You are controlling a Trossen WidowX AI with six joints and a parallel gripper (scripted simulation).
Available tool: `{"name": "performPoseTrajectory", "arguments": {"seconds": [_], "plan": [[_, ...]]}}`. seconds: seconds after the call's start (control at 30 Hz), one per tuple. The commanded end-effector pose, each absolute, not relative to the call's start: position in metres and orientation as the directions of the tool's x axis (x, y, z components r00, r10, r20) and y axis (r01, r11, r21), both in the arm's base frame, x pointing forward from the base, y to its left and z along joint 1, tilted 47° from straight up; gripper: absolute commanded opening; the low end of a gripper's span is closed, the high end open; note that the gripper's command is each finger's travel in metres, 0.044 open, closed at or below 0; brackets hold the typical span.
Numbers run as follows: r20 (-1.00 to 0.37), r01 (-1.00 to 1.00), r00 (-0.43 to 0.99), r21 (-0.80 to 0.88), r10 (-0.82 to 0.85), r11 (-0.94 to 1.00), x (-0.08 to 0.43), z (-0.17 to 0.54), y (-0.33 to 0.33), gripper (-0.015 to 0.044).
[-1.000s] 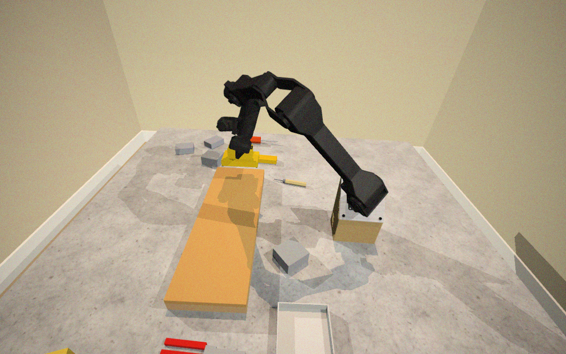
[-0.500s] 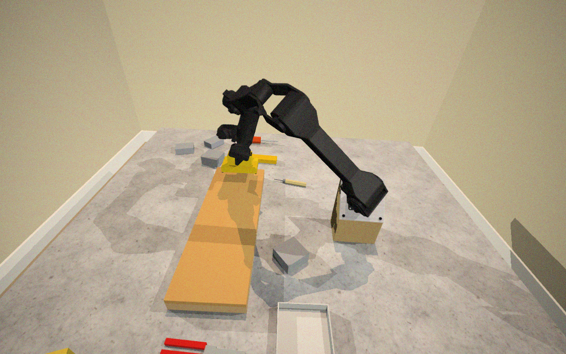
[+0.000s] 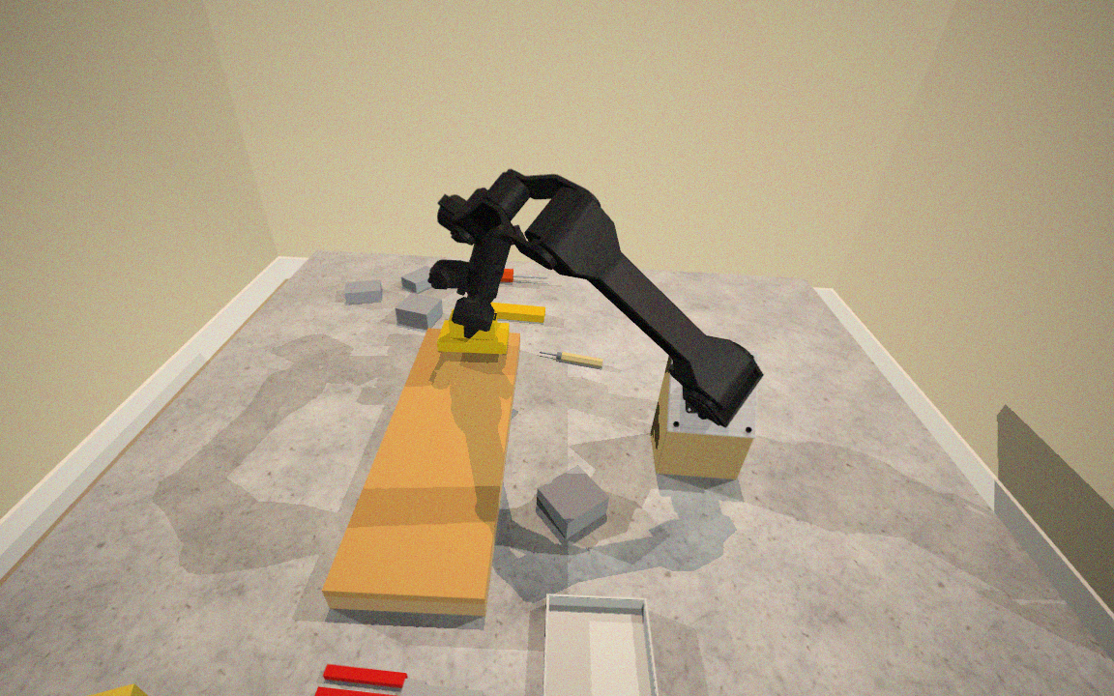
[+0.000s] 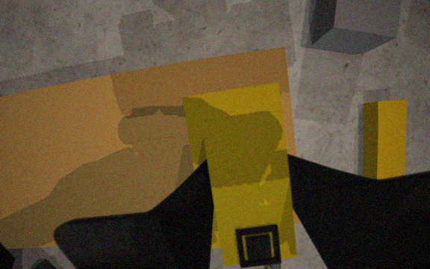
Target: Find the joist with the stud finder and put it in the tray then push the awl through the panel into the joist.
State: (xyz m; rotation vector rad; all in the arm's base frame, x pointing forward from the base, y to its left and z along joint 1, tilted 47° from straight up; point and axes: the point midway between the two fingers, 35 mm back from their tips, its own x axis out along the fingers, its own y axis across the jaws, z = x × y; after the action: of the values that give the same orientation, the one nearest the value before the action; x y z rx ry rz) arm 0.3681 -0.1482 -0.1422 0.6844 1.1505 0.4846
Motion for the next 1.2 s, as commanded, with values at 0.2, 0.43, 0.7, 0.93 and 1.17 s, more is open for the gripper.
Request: {"name": "performPoseTrajectory", "arguments": {"seconds": [0.2, 0.43, 0.7, 0.93, 1.17], "plan": [[-0.655, 0.001, 0.354, 0.714, 0.668, 0.700, 0.369, -0.152, -0.140, 0.0000], [-0.655, 0.001, 0.354, 0.714, 0.668, 0.700, 0.369, -0.155, -0.135, 0.0000], [-0.654, 0.001, 0.353, 0.715, 0.669, 0.699, 0.369, -0.145, -0.125, 0.0000], [-0.654, 0.001, 0.353, 0.716, 0.669, 0.698, 0.369, -0.137, -0.117, 0.0000], [-0.653, 0.001, 0.353, 0.716, 0.670, 0.698, 0.370, -0.128, -0.108, 0.0000]]}}
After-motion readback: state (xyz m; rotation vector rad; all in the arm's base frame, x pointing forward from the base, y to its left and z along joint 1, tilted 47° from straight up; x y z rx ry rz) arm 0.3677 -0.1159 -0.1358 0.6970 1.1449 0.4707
